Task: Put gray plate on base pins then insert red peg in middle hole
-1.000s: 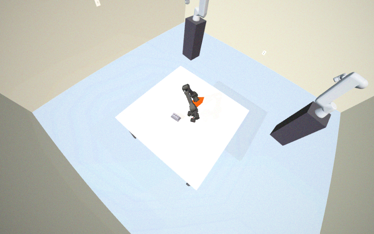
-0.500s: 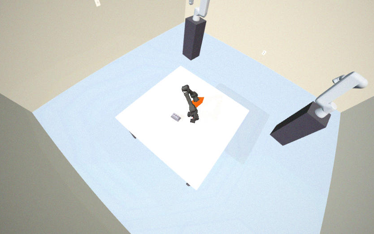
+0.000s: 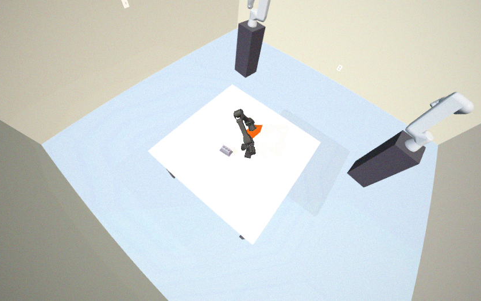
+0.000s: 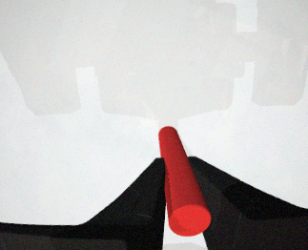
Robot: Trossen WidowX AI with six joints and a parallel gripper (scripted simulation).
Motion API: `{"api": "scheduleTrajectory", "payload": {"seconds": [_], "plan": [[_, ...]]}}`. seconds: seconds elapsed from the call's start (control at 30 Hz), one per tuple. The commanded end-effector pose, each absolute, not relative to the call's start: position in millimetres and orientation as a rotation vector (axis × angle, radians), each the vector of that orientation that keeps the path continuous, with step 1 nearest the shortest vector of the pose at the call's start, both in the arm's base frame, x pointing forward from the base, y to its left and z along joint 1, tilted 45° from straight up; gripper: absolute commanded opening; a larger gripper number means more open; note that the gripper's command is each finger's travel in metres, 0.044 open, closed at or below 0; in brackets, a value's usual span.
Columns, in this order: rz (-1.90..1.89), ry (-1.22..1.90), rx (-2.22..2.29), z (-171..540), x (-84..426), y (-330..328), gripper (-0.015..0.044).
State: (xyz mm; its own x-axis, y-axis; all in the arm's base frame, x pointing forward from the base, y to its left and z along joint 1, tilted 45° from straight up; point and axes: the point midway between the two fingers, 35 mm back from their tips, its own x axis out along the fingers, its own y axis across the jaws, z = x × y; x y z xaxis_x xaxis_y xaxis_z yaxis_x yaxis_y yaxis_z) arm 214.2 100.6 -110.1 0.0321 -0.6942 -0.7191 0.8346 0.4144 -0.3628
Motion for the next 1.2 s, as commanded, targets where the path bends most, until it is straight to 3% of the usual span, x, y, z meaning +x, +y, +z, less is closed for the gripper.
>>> {"api": "scheduleTrajectory", "payload": {"seconds": [0.0,1.17], "plan": [[-1.182,0.983,0.170,-110,215,100,0.0000],[-1.179,0.987,0.172,-71,219,145,0.0000]]}}
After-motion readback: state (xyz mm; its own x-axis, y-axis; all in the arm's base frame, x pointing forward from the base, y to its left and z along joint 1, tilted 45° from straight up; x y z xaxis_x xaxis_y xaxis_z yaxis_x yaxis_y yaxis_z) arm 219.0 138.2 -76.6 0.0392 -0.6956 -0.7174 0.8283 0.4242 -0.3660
